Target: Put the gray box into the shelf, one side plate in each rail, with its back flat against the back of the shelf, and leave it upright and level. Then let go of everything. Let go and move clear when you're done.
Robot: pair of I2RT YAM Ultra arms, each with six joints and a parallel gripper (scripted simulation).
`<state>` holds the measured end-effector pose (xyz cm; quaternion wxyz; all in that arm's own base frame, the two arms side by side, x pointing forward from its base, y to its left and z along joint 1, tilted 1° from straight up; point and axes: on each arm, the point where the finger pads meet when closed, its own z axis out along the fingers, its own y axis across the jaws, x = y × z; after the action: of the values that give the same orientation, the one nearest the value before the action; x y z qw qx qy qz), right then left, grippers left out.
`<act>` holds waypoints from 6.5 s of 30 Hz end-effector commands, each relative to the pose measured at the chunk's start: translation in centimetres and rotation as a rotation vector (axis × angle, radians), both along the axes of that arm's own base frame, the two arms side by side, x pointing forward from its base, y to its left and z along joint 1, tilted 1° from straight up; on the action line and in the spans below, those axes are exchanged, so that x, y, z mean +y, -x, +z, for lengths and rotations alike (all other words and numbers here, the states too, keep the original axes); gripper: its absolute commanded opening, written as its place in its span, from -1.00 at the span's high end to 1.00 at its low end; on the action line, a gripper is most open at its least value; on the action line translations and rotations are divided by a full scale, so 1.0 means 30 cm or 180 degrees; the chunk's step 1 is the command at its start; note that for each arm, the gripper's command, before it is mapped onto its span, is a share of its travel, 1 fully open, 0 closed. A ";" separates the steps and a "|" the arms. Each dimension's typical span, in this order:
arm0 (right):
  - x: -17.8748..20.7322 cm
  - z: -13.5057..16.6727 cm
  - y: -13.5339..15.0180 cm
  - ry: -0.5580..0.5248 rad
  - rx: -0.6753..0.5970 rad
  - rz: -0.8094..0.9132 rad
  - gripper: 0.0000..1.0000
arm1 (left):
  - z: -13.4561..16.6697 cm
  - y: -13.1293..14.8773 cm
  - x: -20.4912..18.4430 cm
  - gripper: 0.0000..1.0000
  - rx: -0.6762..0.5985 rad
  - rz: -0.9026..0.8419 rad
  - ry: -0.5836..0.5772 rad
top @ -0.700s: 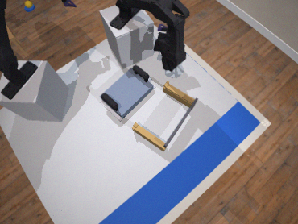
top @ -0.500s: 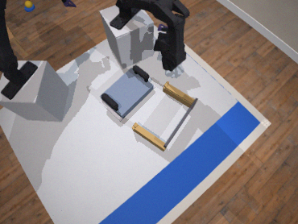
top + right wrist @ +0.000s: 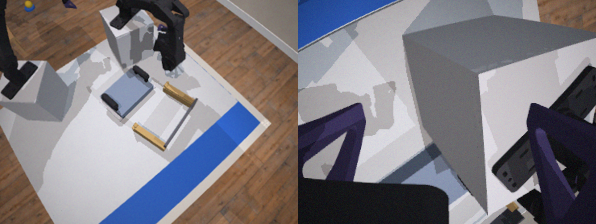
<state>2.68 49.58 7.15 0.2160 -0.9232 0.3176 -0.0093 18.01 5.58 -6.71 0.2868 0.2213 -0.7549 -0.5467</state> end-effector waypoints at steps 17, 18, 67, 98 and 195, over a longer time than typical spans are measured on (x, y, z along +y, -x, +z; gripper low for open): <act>-0.070 -0.053 -0.263 -0.0486 0.0224 -0.1801 -1.00 | -0.091 -0.004 -0.116 -1.00 -0.0596 -0.0145 0.0699; -0.077 -0.059 -0.274 -0.0497 0.0232 -0.1874 -1.00 | -0.094 -0.004 -0.120 -1.00 -0.0615 -0.0152 0.0730; -0.654 -0.325 -0.754 -0.2086 0.0526 -0.6165 -1.00 | -0.212 -0.071 -0.513 -1.00 -0.1572 -0.1276 0.2943; -0.929 -0.544 -1.003 -0.3216 0.0641 -0.7410 -1.00 | -0.189 -0.065 -0.693 -1.00 -0.1769 -0.2025 0.3880; -1.064 -0.746 -1.211 -0.3083 0.0353 -0.7617 0.69 | -0.311 -0.153 -0.731 0.69 -0.1889 -0.2055 0.3899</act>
<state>36.35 17.28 -18.05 0.3394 0.0951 0.9348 -0.0433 19.72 -15.16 -18.16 0.0015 -0.0742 -0.9972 -0.0131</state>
